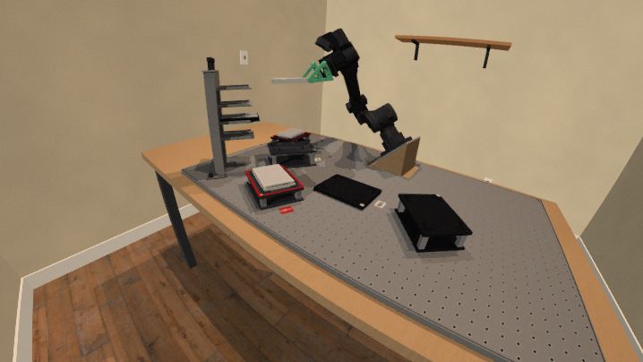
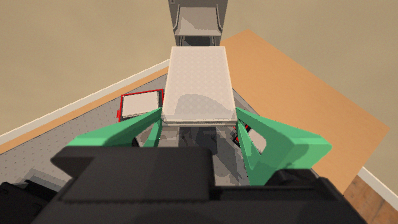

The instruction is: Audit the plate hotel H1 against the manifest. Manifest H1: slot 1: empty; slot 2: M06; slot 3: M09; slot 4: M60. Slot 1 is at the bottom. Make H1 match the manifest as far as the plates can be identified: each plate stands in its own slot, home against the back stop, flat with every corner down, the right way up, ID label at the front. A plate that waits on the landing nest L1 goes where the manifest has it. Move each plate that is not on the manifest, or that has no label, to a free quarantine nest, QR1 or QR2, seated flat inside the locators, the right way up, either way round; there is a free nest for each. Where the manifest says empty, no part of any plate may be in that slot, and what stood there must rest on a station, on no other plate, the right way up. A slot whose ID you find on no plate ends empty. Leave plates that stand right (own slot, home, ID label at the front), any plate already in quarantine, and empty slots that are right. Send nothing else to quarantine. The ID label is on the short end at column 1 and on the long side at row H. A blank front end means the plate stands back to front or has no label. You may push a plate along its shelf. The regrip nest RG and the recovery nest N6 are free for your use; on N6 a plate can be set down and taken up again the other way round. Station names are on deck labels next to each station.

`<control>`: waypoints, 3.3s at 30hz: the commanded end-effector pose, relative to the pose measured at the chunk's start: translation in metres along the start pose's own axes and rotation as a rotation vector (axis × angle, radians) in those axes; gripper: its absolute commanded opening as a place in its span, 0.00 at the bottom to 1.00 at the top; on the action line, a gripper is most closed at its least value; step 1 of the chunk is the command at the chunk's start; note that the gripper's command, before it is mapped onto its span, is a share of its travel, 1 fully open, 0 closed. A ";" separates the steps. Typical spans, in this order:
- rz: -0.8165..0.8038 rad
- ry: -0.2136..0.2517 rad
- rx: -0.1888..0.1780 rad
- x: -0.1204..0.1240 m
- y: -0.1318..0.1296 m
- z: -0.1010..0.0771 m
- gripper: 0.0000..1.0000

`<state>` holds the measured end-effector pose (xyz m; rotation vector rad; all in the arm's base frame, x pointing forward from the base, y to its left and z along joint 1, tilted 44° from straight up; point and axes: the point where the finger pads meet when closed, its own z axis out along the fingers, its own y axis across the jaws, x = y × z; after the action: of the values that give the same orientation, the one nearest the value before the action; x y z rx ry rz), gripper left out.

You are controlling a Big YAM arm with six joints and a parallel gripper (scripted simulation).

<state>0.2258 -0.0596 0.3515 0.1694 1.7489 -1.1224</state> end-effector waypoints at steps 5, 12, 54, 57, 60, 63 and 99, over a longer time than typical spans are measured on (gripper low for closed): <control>0.038 -0.009 -0.005 -0.009 -0.006 -0.001 0.86; 0.035 -0.006 0.002 -0.011 -0.006 0.005 0.86; 0.044 -0.018 0.008 -0.037 -0.011 0.038 0.86; 0.047 -0.019 0.009 -0.040 -0.012 0.040 0.86; 0.044 -0.019 0.009 -0.041 -0.012 0.043 0.86; 0.054 -0.023 0.012 -0.046 -0.015 0.044 0.86; 0.039 -0.019 0.010 -0.055 -0.010 0.072 0.86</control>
<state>0.2911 -0.0958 0.3780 0.1737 1.7431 -1.1071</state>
